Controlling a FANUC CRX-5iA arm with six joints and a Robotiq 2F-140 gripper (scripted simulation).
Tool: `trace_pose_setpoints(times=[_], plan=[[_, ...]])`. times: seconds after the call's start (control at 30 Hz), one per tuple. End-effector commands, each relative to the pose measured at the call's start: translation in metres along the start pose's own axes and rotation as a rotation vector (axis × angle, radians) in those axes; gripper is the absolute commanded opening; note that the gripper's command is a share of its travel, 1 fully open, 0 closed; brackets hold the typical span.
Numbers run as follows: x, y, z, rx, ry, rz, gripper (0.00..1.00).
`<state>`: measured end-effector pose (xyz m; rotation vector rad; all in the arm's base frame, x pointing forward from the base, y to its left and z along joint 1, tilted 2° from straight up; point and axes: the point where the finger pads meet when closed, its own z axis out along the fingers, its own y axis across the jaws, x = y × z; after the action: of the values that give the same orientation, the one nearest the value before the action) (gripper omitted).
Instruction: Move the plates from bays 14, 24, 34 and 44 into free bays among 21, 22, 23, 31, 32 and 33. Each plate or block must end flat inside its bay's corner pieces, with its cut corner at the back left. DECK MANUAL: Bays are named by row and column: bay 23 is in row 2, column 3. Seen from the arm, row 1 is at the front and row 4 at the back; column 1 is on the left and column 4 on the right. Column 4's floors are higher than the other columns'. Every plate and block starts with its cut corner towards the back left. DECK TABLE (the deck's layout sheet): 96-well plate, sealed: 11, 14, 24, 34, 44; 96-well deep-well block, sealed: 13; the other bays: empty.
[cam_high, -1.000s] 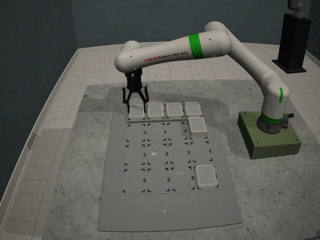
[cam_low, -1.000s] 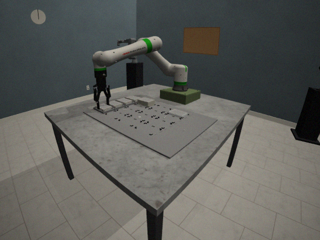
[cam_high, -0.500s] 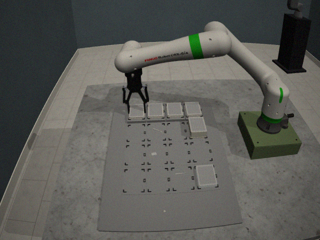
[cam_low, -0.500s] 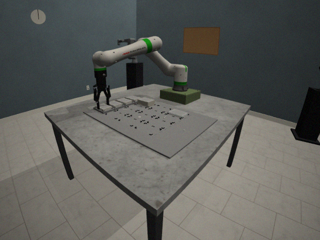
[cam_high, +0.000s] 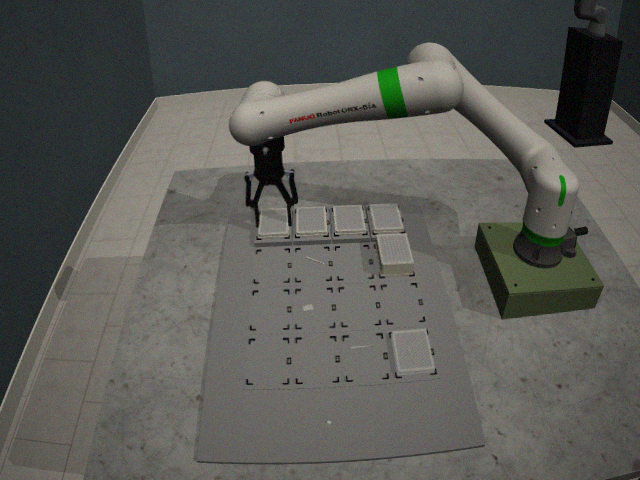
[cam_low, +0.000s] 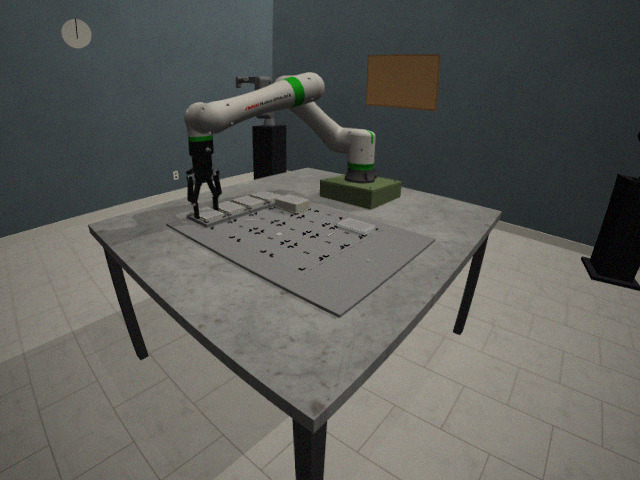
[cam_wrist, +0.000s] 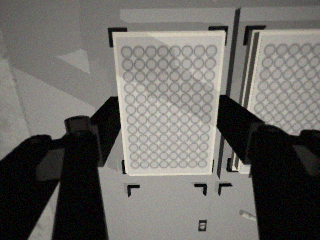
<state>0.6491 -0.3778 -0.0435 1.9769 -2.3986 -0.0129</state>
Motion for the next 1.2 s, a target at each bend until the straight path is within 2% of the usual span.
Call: trace_pose_setpoints(times=[0.0,1.17], plan=[[0.0004,-0.0008,-0.0019,0.003,0.001,0.0,0.1],[0.0004,-0.0008,-0.0099,0.003,0.001,0.0,0.1]])
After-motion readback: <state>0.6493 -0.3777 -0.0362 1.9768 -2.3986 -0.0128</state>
